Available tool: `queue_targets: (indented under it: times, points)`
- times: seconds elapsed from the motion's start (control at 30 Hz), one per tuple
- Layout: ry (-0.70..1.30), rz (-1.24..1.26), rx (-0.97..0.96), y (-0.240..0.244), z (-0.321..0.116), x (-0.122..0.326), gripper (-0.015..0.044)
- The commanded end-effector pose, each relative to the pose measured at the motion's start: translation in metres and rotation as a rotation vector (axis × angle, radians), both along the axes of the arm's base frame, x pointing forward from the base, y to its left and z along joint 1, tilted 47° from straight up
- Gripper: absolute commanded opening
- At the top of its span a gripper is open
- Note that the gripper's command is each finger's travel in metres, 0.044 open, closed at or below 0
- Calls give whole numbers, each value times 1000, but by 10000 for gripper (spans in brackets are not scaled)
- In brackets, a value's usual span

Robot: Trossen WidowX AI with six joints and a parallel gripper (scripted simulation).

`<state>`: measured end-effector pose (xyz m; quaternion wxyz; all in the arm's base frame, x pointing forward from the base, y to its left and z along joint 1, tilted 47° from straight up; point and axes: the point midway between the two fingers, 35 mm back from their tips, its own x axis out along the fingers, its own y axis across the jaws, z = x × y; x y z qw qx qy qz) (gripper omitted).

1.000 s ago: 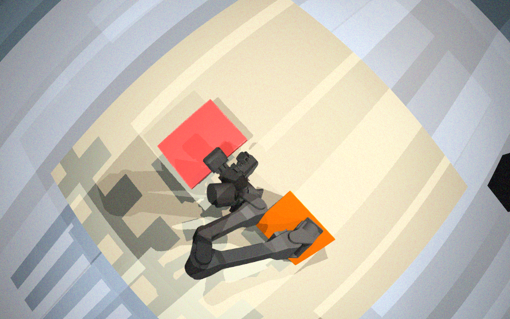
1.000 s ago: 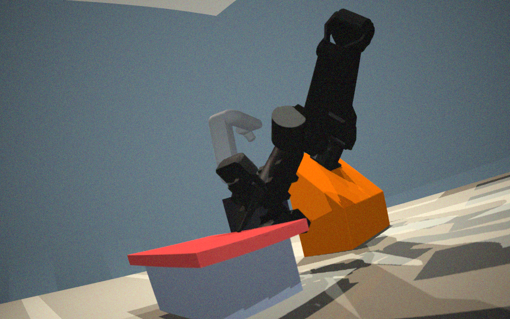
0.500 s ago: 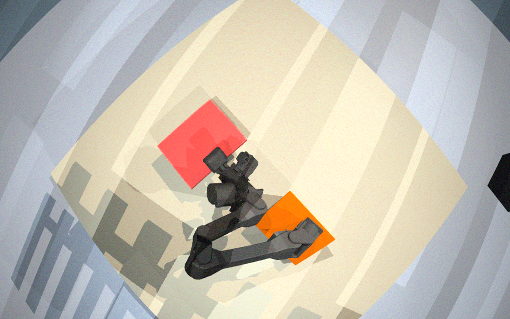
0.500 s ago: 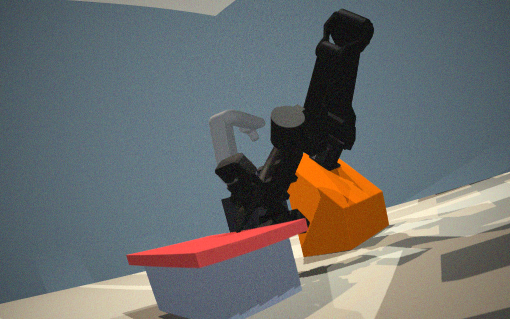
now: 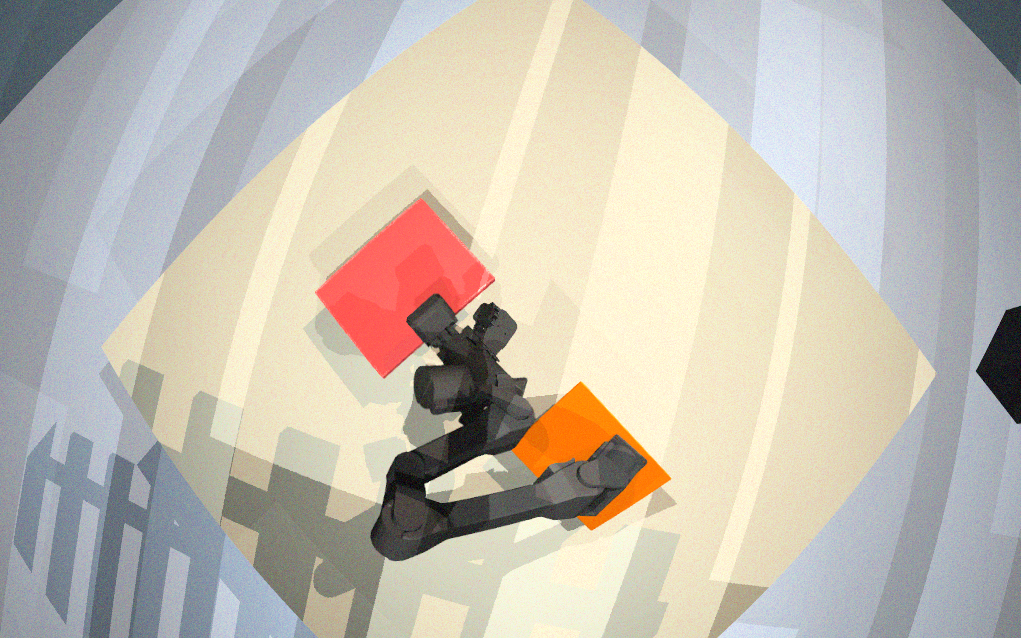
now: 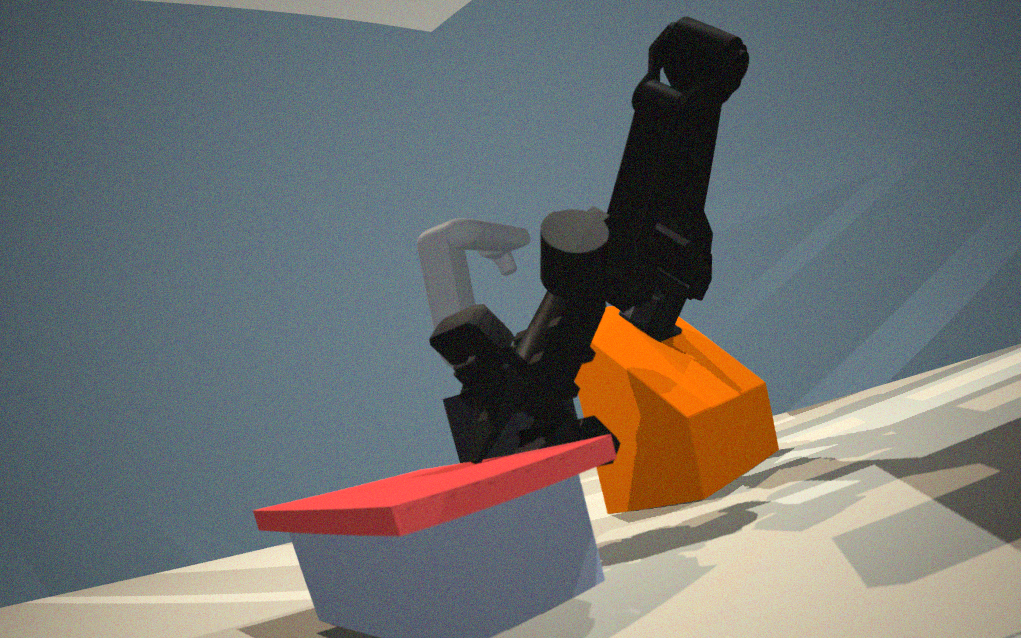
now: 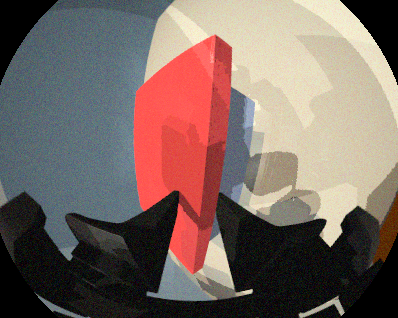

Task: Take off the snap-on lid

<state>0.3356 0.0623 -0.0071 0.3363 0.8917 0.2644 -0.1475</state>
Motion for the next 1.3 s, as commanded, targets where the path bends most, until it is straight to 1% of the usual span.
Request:
queue_targets:
  times: [0.0,1.27]
  points:
    - [-3,-2,-3,-2,1,0,0]
    - [-3,-2,-4,-7,6,-2,0]
